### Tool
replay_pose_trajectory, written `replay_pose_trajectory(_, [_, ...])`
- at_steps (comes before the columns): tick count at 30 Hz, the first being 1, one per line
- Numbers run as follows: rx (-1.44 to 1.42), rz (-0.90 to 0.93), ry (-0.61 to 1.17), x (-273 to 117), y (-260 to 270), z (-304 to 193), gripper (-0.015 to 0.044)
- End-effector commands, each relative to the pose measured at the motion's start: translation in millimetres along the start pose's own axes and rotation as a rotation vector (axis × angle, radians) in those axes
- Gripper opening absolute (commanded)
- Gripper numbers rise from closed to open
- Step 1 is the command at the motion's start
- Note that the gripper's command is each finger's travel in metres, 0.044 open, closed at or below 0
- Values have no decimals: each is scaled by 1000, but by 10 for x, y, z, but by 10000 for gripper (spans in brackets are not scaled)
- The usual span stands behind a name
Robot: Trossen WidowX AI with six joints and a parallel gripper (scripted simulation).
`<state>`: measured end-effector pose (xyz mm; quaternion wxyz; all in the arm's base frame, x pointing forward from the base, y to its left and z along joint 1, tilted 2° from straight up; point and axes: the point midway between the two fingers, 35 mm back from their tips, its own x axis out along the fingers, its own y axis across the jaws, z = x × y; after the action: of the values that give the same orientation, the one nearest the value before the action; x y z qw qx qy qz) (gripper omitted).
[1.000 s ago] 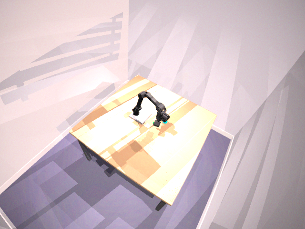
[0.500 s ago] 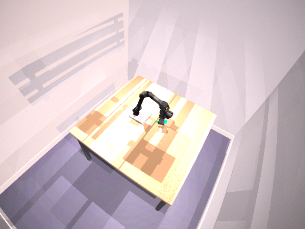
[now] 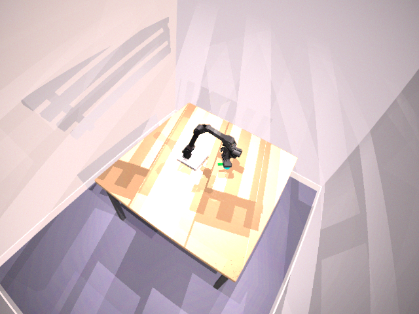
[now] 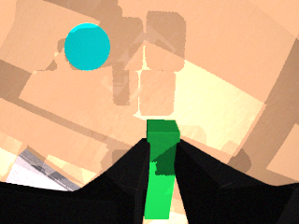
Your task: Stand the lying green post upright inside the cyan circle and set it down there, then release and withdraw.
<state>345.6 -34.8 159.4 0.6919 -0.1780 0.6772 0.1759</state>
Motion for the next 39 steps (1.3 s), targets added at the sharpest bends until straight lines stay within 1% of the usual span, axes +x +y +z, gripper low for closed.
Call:
replay_pose_trajectory(1, [-54, 5, -5, -9, 70, 85, 23])
replay_pose_trajectory(29, [-480, 19, -2, -33, 774, 558, 23])
replay_pose_trajectory(39, [-482, 28, -34, 2, 800, 614, 23])
